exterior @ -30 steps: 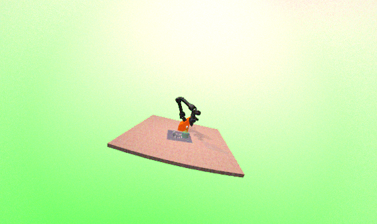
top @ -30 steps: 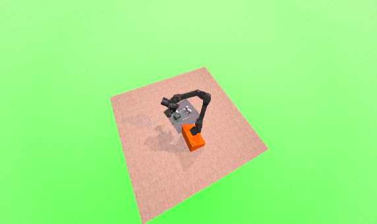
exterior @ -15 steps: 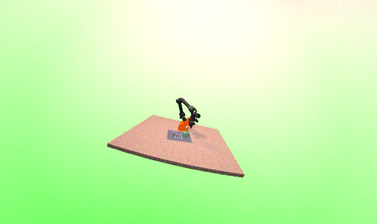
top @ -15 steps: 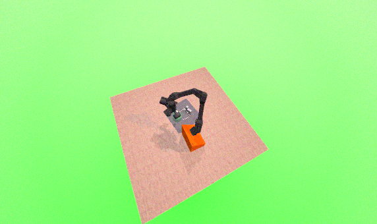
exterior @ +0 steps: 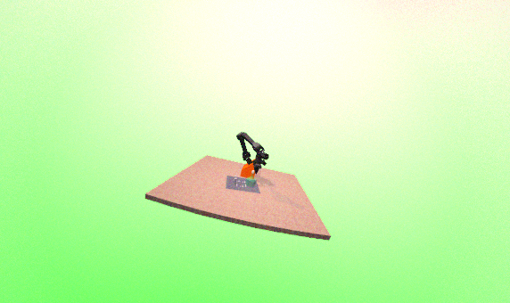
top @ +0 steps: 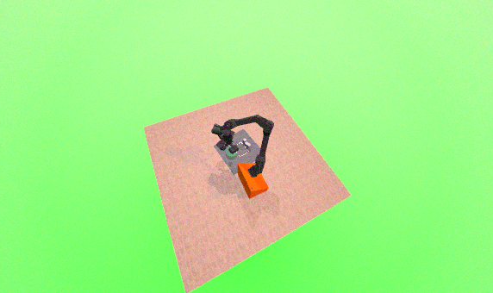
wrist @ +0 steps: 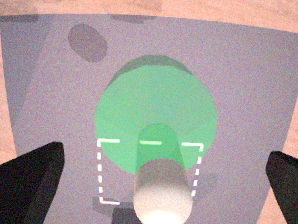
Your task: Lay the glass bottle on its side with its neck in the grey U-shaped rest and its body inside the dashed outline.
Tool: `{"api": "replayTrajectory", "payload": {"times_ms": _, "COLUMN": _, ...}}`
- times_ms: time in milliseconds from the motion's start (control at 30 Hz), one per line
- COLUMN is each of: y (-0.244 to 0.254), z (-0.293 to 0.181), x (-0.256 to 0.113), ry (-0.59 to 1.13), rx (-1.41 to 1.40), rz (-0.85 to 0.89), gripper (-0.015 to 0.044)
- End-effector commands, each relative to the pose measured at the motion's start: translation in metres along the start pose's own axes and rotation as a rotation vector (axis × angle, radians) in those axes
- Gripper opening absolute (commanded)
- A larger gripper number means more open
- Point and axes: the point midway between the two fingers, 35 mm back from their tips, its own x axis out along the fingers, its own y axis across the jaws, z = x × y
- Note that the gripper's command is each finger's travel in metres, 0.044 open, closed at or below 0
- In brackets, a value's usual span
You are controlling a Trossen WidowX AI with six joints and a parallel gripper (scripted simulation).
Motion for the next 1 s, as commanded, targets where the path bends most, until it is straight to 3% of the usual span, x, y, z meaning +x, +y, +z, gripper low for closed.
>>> {"api": "replayTrajectory", "payload": {"times_ms": 0, "y": 0.001, "z": -0.009, "x": 0.000, "ry": 0.005, "rx": -0.004, "rz": -0.003, "gripper": 0.0440}}
{"api": "replayTrajectory", "payload": {"times_ms": 300, "y": 0.001, "z": -0.021, "x": 0.000, "ry": 0.006, "rx": -0.004, "rz": -0.002, "gripper": 0.0440}}
{"api": "replayTrajectory", "payload": {"times_ms": 733, "y": 0.001, "z": -0.021, "x": 0.000, "ry": 0.006, "rx": -0.004, "rz": -0.002, "gripper": 0.0102}}
{"api": "replayTrajectory", "payload": {"times_ms": 967, "y": 0.001, "z": -0.021, "x": 0.000, "ry": 0.006, "rx": -0.004, "rz": -0.002, "gripper": 0.0102}}
